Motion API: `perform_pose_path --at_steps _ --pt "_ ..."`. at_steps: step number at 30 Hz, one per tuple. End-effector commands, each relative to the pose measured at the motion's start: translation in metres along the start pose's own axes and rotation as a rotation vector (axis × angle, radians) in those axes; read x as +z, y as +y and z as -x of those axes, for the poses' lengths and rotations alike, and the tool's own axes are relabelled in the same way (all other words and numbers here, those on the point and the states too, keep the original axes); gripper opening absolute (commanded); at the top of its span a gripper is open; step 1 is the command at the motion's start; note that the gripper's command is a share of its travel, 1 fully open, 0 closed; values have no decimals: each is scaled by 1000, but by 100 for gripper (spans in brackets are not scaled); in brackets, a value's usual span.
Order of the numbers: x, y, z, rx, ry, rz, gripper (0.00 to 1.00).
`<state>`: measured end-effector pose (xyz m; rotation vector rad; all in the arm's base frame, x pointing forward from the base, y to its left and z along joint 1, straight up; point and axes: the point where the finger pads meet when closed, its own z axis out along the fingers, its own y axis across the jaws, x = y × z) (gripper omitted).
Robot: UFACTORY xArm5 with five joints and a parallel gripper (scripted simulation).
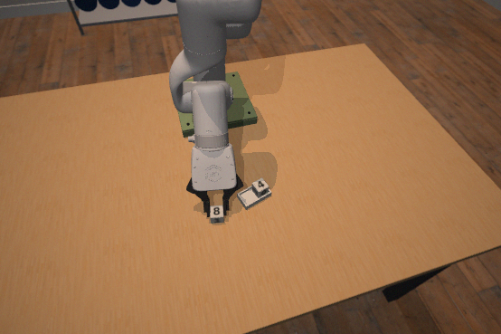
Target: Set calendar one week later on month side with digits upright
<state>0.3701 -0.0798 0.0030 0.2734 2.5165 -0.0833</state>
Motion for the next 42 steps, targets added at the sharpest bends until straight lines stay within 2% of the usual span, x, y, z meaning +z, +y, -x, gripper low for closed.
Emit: perform_pose_path --at_steps 1,9,28,42 --pt "0 0 1 0 -2 0 29" --pt "-5 0 4 0 -3 0 29" --pt "-52 0 37 0 -3 0 29" --pt "-55 0 39 0 -3 0 29"
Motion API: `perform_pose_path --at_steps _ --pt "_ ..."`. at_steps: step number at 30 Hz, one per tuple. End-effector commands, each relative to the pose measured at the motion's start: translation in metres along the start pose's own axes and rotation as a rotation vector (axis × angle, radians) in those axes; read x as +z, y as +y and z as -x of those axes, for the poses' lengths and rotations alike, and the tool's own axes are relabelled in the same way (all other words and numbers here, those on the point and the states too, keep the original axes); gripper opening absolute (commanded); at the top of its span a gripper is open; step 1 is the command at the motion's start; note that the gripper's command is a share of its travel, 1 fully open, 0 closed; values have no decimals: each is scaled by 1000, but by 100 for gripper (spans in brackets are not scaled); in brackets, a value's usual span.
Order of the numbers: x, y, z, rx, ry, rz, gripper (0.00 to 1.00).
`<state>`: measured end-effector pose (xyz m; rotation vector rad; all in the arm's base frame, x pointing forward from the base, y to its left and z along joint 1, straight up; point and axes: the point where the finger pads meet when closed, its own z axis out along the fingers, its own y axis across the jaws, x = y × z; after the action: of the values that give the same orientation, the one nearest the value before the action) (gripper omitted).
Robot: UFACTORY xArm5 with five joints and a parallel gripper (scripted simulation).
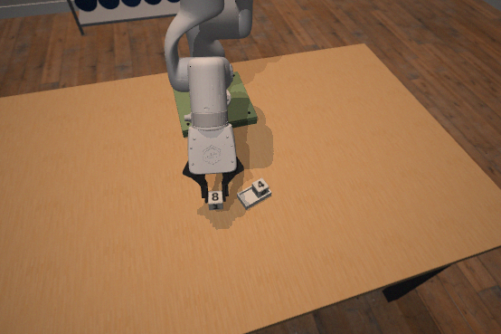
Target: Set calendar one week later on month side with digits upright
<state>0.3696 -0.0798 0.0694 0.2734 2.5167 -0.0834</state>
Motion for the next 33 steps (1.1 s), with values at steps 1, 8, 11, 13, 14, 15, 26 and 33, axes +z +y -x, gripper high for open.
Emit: perform_pose_path --at_steps 1,8,11,13,14,15,26,33 --pt "0 0 2 0 -3 0 29" --pt "0 0 4 0 90 0 29" --pt "0 0 4 0 105 0 29" --pt "-1 0 4 0 124 0 29" --pt "-1 0 4 0 127 0 29" --pt "-1 0 4 0 128 0 29" --pt "-1 0 7 0 258 -1 29" --pt "0 0 9 0 324 -1 29"
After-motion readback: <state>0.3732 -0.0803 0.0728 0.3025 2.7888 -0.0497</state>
